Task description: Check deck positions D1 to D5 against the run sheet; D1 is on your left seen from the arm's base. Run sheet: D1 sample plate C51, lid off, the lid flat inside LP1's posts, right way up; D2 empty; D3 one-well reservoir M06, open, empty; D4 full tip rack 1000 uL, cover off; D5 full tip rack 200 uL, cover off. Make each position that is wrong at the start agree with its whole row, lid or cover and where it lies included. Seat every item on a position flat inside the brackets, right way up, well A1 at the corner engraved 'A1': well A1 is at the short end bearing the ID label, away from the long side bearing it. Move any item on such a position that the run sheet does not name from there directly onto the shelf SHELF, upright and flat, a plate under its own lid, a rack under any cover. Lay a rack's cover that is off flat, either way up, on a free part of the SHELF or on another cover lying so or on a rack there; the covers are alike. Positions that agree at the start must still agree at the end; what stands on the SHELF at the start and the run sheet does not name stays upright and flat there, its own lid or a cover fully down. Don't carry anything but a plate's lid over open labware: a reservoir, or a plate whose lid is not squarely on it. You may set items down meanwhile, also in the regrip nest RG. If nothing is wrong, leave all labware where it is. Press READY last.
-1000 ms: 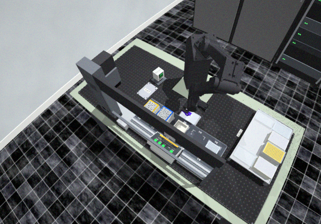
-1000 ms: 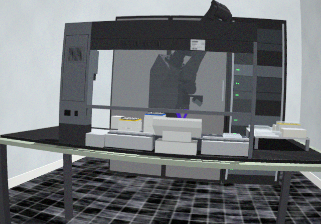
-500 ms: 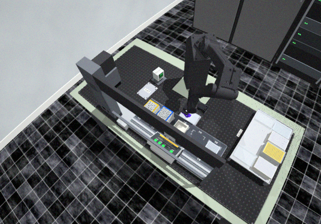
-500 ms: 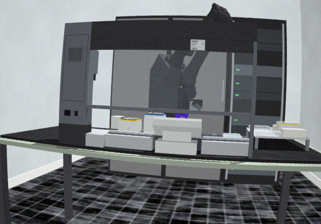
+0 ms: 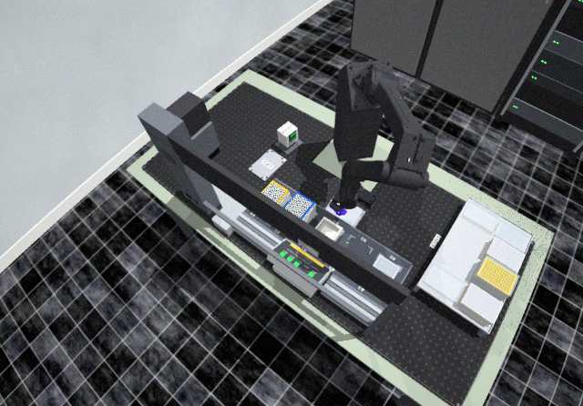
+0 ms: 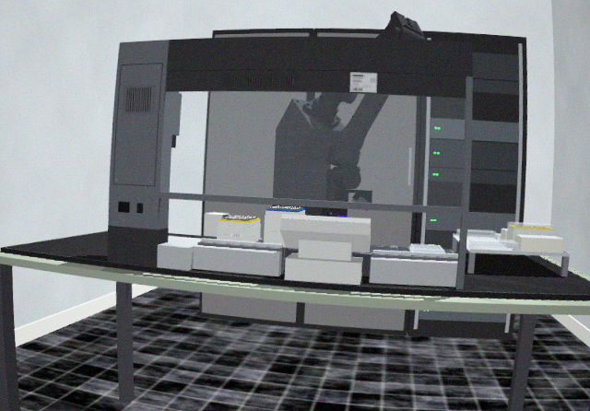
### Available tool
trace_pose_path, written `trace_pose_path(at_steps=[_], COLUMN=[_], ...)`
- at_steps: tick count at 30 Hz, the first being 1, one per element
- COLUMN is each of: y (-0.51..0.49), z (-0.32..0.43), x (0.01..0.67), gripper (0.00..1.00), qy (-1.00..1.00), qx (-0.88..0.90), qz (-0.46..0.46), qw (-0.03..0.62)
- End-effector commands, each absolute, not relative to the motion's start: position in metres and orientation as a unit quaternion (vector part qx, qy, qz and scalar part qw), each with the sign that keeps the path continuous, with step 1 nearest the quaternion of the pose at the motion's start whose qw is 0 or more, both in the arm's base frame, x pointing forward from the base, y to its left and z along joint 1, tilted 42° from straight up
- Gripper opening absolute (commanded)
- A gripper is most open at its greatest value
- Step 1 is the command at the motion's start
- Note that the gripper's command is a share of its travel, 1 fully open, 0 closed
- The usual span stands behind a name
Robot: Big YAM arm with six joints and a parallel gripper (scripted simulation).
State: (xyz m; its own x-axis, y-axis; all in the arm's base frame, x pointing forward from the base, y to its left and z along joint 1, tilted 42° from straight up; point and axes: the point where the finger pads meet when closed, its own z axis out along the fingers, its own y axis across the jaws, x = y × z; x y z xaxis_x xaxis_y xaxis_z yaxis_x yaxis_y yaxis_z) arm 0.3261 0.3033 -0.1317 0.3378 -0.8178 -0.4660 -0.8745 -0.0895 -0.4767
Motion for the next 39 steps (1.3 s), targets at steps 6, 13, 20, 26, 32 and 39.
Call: trace_pose_path(at_steps=[6, 13, 20, 26, 32, 39], y=[0.313, 0.319, 0.326, 0.329, 0.332, 0.336], z=[-0.141, -0.150, -0.159, -0.163, -0.170, -0.157], x=[0.328, 0.331, 0.335, 0.339, 0.344, 0.351], gripper=[1.00, 1.00, 1.00, 1.00, 1.00, 1.00], qy=[0.575, 0.575, 0.575, 0.576, 0.578, 0.573], qx=[-0.735, -0.736, -0.736, -0.734, -0.733, -0.731], qz=[0.043, 0.043, 0.043, 0.042, 0.042, 0.037], qw=[0.356, 0.356, 0.355, 0.356, 0.356, 0.368])
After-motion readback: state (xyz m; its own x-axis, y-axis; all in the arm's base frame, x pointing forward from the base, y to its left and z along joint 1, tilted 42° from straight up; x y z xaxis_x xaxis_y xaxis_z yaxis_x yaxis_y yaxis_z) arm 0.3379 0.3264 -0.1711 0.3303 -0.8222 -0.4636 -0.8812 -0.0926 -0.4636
